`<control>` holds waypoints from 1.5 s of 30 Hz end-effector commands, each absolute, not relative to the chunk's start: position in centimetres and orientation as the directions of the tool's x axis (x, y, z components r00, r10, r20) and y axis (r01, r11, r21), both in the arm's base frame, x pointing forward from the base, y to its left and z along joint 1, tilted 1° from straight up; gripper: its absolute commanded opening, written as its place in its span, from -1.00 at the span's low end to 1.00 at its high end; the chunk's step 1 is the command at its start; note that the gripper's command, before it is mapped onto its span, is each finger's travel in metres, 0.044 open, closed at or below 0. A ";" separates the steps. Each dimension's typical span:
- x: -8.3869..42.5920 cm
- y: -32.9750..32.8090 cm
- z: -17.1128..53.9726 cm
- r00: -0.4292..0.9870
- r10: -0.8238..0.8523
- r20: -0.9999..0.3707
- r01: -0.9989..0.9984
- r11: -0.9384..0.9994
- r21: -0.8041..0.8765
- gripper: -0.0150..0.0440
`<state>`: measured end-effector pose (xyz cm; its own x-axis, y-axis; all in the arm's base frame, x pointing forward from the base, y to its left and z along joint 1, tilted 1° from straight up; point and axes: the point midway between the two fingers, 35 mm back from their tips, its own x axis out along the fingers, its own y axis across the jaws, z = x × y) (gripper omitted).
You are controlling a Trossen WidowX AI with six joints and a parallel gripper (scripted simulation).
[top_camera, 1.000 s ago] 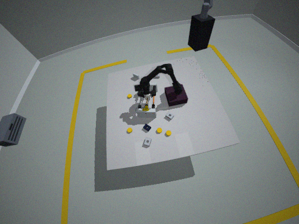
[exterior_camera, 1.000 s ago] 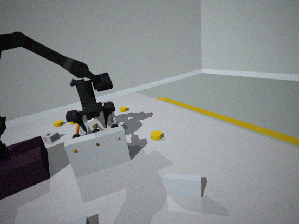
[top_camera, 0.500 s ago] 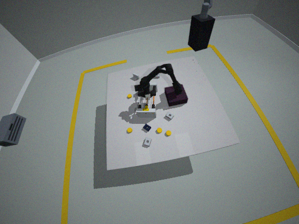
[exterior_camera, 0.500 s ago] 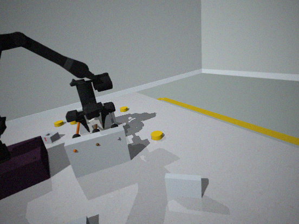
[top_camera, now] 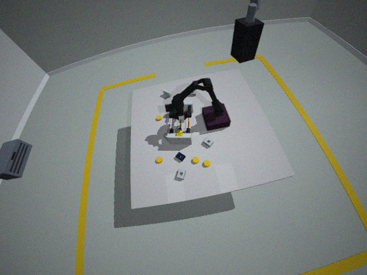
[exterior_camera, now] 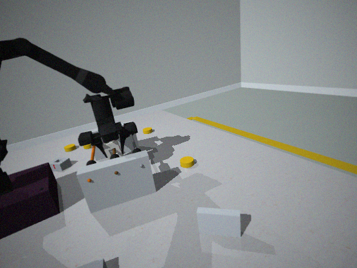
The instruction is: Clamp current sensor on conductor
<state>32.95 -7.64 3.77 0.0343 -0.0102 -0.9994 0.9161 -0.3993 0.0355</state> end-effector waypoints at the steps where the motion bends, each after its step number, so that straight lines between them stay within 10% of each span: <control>1: 33.0 -7.6 3.7 0.035 -0.010 -0.999 0.916 -0.399 0.036 -0.49; 28: 33.5 -7.9 3.3 -0.079 0.038 -0.996 0.913 -0.398 -0.087 -0.49; 38: 33.4 -7.9 3.6 -0.082 0.035 -0.996 0.912 -0.401 -0.089 0.37; 45: 33.4 -7.9 3.6 -0.082 0.035 -0.996 0.912 -0.401 -0.089 0.37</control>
